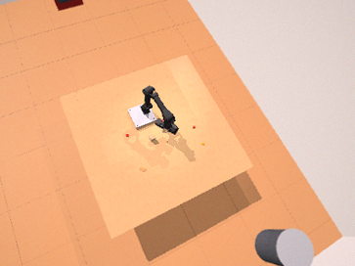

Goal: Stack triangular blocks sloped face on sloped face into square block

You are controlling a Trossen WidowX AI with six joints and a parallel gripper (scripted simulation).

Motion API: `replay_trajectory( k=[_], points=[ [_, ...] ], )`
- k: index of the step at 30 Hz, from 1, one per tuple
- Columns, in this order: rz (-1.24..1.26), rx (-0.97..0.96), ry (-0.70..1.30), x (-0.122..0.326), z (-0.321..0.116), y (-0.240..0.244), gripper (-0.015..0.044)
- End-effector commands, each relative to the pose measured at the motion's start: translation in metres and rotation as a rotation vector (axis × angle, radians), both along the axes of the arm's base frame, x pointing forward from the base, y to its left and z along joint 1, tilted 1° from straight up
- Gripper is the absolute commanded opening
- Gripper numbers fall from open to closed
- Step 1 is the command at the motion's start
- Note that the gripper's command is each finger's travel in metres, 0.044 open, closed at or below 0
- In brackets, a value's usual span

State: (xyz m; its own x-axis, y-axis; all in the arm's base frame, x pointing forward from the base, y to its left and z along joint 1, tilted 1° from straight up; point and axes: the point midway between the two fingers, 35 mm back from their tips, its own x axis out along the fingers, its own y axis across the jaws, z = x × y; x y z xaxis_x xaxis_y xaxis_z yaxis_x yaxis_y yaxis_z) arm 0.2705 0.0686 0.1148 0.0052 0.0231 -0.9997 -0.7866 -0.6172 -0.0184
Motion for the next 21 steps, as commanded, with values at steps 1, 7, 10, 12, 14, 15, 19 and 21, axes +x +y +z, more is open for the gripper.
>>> replay_trajectory(
  k=[1,7,10,12,14,15,19,21],
  points=[
    [-0.133,-0.003,-0.001,-0.002,0.002,-0.005,0.0],
    [-0.342,-0.002,0.004,-0.003,0.004,-0.011,0.0],
    [-0.446,-0.002,0.006,-0.005,0.005,-0.014,0.0],
    [-0.515,-0.002,0.007,-0.005,0.006,-0.016,0.0],
    [-0.585,-0.001,0.009,-0.006,0.007,-0.017,0.0],
    [-0.619,-0.001,0.009,-0.006,0.007,-0.018,0.0],
    [-0.758,0.0,0.012,-0.008,0.008,-0.022,0.0],
    [-0.827,0.0,0.013,-0.009,0.009,-0.024,0.0]
  ],
)
